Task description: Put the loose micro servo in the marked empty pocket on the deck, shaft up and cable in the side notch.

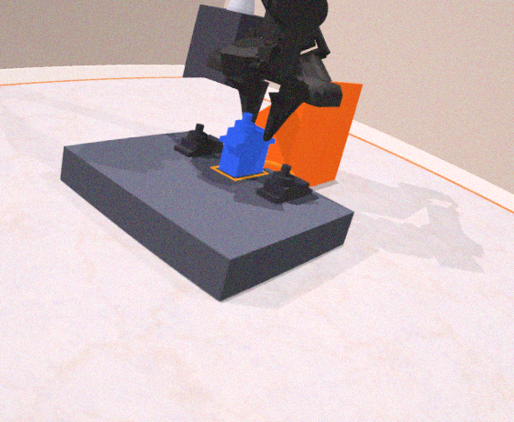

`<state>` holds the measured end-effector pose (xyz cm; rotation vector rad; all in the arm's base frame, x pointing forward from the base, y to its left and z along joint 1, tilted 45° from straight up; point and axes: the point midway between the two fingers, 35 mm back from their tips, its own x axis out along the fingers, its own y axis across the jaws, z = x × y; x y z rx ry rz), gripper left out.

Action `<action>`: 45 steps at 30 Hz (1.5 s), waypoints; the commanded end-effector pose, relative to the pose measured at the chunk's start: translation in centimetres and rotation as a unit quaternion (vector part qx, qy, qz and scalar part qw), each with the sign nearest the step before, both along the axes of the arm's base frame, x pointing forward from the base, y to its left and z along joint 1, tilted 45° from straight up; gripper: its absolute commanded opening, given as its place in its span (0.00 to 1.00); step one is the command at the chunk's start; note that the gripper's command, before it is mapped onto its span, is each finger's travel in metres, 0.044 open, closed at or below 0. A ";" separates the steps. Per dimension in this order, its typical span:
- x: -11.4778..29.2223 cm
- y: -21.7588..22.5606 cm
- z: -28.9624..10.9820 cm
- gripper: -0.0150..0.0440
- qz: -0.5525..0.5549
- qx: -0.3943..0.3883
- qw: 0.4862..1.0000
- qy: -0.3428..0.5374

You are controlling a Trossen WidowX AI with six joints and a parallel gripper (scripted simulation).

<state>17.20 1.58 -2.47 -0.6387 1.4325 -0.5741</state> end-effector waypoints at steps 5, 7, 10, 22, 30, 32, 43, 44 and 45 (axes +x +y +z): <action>0.1 -0.5 -0.5 0.25 0.004 -0.001 1.000 -0.001; 0.2 -0.6 -0.6 0.25 0.004 -0.001 1.000 -0.001; 0.2 -0.8 -0.8 0.25 0.004 -0.001 1.000 -0.001; 0.2 -1.6 -1.6 0.25 0.004 -0.001 1.000 -0.001; 0.3 -2.1 -2.0 0.25 0.004 -0.002 1.000 -0.001; 0.3 -2.2 -2.2 0.25 0.004 -0.002 1.000 -0.001; 0.4 -2.9 -2.8 0.25 0.004 -0.002 1.000 -0.001; 0.4 -2.9 -2.9 0.25 0.004 -0.002 1.000 -0.001; 0.4 -3.0 -2.9 0.25 0.004 -0.002 1.000 -0.001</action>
